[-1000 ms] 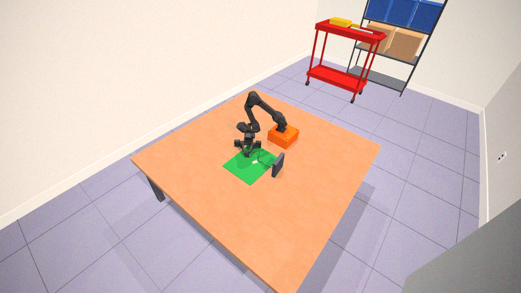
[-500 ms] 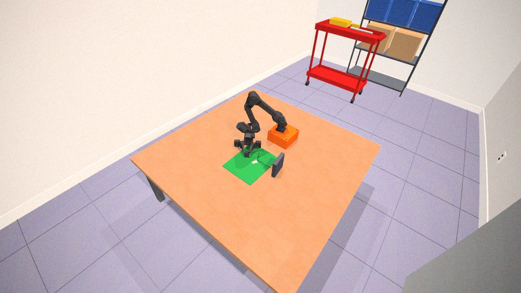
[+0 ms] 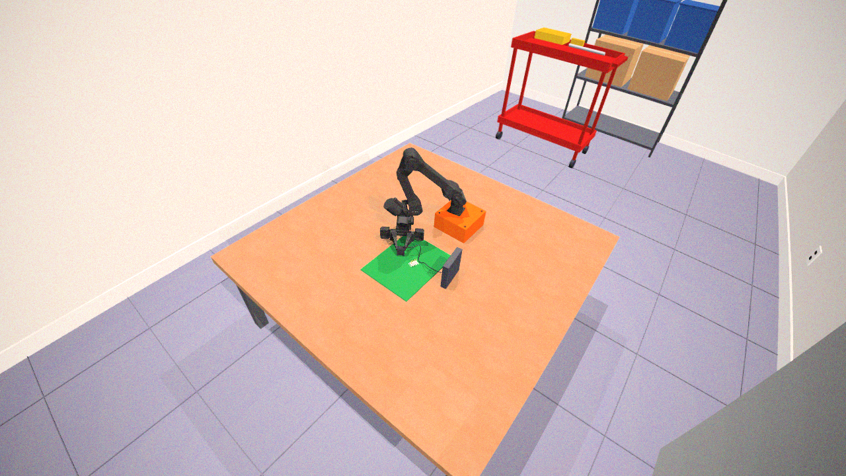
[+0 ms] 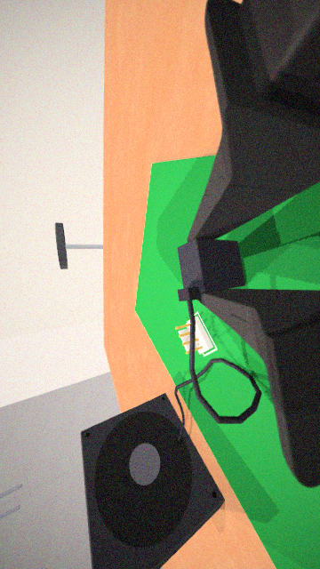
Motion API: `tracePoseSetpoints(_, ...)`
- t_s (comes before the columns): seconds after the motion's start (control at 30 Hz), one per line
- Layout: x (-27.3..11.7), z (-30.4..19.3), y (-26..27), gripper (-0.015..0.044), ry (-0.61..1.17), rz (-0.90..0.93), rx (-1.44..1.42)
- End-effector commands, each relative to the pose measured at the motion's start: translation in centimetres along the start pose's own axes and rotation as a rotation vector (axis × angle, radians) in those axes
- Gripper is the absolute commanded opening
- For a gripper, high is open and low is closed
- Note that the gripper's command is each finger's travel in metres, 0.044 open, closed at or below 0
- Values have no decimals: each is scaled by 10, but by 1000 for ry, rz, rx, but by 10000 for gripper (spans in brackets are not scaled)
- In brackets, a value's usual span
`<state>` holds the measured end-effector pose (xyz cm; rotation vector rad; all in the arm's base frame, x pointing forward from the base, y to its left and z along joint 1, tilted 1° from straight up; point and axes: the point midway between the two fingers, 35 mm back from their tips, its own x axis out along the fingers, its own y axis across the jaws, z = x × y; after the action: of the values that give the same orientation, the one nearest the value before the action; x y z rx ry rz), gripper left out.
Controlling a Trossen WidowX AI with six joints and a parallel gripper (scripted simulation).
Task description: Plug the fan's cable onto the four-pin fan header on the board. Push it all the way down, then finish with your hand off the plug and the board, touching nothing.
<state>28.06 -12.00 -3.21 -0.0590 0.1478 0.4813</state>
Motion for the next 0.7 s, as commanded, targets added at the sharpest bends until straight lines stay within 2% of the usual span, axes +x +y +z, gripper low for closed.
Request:
tracePoseSetpoints(0.0, 0, 0, 0, 131, 0, 0, 0)
tracePoseSetpoints(0.1, 0, 0, 0, 205, 0, 0, 0)
tracePoseSetpoints(0.67, 0, 0, 0, 205, 0, 0, 0)
